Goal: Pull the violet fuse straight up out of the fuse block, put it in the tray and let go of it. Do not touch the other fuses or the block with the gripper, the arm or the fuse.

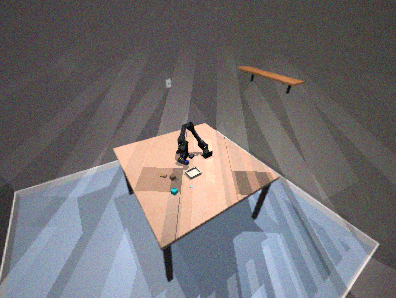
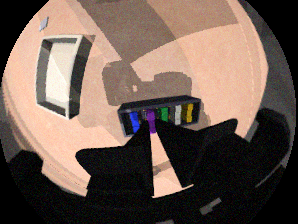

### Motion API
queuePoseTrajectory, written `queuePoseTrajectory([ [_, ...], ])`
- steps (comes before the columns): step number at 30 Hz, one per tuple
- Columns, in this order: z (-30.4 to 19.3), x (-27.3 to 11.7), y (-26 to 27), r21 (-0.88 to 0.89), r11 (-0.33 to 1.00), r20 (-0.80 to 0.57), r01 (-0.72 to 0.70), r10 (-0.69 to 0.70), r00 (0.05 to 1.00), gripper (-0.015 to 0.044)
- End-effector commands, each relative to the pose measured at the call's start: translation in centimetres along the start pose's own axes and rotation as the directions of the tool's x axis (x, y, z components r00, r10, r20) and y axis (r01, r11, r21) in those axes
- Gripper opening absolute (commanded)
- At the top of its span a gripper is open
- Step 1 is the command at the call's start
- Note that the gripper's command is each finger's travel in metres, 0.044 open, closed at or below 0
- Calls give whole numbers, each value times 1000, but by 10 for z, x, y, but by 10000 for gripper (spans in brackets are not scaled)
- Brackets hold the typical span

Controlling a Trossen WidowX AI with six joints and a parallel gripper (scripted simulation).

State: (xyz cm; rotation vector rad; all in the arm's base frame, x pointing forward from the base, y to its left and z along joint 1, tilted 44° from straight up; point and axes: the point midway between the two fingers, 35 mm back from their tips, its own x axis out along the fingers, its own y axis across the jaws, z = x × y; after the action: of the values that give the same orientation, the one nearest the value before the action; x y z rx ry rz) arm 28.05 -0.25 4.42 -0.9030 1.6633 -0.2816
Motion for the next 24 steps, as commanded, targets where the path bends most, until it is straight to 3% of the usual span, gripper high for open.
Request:
queuePoseTrajectory([
  [1,1,-3,0,3,1000,3,-2,2,1000,0],
  [24,1,-14,0,2,1000,3,-1,1,1000,0],
])
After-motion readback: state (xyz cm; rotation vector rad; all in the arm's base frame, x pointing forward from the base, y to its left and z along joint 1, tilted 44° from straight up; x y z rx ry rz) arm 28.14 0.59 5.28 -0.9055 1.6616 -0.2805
